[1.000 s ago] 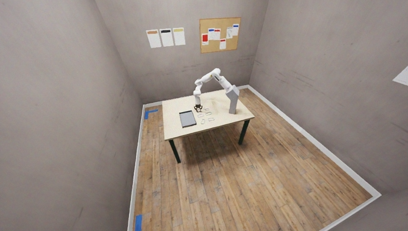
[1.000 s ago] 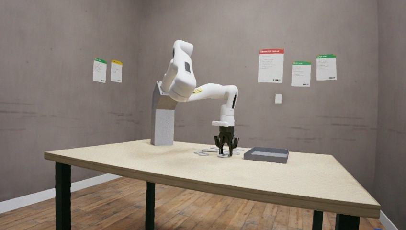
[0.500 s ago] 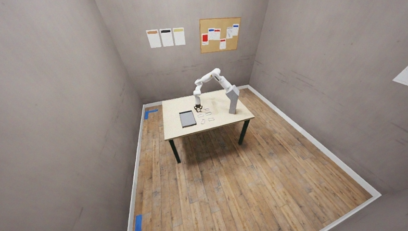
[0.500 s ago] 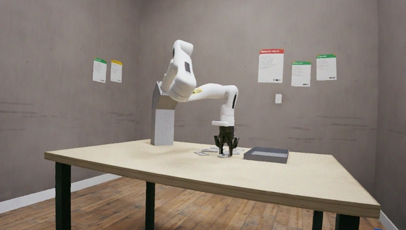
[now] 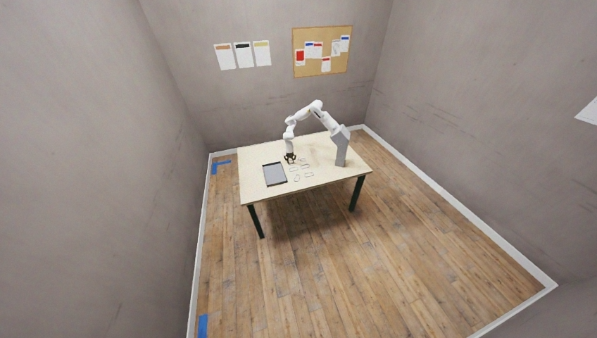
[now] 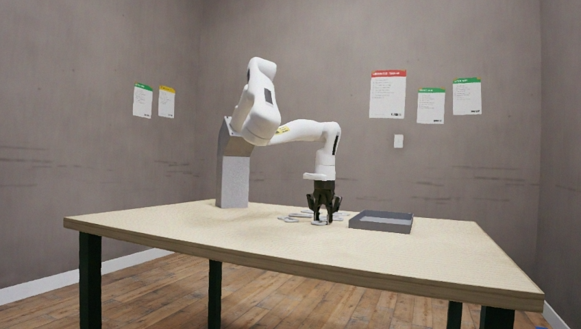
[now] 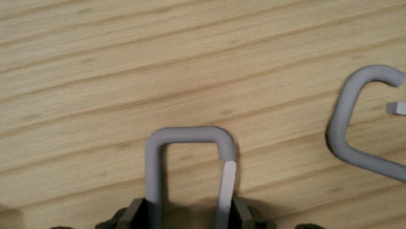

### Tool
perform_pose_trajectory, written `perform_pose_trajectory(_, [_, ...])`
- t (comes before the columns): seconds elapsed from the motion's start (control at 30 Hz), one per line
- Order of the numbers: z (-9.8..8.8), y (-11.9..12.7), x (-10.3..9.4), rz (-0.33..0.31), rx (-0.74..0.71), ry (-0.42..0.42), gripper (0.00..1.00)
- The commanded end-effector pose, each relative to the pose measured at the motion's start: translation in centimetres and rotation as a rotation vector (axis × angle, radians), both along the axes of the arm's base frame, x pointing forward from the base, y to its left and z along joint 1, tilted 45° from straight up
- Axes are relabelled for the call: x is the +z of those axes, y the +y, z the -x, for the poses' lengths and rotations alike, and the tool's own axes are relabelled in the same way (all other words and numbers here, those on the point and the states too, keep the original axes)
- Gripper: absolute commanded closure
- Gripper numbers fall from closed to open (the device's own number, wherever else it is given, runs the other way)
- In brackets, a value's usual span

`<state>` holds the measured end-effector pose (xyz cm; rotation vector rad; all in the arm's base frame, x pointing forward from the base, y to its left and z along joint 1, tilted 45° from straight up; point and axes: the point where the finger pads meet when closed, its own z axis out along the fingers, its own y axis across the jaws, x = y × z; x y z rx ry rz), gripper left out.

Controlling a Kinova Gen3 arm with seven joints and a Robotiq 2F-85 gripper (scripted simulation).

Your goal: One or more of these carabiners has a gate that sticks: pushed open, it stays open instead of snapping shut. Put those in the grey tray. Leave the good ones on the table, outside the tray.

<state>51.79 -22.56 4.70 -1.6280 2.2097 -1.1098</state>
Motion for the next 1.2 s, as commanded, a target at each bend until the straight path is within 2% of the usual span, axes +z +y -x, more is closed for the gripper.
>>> perform_pose_trajectory(0.0, [-0.03, -0.01, 0.05, 0.0, 0.0, -0.001, 0.47])
perform_pose_trajectory(0.67, [-0.02, 0.01, 0.06, 0.0, 0.001, -0.001, 0.47])
perform_pose_trajectory(0.7, [-0.01, 0.01, 0.06, 0.0, 0.001, -0.001, 0.0])
perform_pose_trajectory(1.17, [-0.01, 0.01, 0.06, 0.0, 0.001, -0.001, 0.0])
